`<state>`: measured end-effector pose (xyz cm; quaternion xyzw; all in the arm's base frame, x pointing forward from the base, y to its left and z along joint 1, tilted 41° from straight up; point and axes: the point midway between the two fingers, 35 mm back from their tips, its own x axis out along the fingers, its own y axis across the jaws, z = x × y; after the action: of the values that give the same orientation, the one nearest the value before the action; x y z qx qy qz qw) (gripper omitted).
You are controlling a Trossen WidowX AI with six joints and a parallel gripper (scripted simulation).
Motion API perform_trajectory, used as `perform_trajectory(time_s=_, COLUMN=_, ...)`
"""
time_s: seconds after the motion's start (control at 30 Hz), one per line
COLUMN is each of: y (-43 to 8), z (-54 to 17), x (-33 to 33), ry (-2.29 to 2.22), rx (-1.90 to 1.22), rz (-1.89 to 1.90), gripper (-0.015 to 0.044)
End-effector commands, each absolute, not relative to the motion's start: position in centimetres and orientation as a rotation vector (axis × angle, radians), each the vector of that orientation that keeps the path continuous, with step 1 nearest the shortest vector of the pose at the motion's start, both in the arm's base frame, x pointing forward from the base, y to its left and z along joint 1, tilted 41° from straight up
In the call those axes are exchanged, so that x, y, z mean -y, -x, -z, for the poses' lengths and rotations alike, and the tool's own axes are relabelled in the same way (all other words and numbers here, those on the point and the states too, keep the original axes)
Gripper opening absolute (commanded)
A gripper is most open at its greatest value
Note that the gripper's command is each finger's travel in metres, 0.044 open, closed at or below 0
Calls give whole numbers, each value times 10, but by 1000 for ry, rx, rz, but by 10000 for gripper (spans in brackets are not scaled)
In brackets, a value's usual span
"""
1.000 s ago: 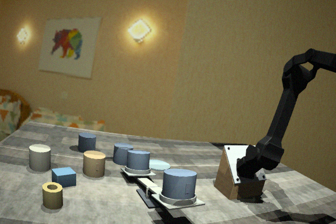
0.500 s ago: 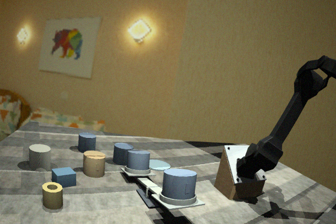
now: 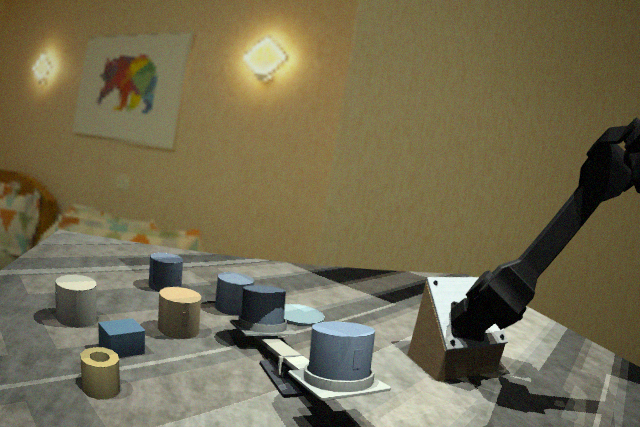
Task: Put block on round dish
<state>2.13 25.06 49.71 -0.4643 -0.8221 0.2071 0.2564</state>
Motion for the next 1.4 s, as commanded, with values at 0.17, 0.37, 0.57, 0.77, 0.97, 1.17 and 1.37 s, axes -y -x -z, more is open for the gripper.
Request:
perform_trajectory(time_s=0.17, y=-76, z=-462, x=-267, ry=1366, rx=1967, rz=-794, gripper=440)
perform_trajectory(time_s=0.37, y=-115, z=-437, x=-269, ry=1411, rx=1758, rz=-926, gripper=440)
perform_trajectory(time_s=0.57, y=-153, z=-410, x=-263, ry=1433, rx=1536, rz=-1034, gripper=440)
perform_trajectory(time_s=0.77, y=-190, z=-382, x=-252, ry=1435, rx=1309, rz=-1119, gripper=440)
perform_trajectory(time_s=0.97, y=-223, z=-353, x=-234, ry=1411, rx=1081, rz=-1181, gripper=440)
perform_trajectory(time_s=1.17, y=-251, z=-324, x=-210, ry=1363, rx=855, rz=-1222, gripper=440)
perform_trajectory(time_s=1.37, y=-273, z=-299, x=-183, ry=1291, rx=639, rz=-1232, gripper=440)
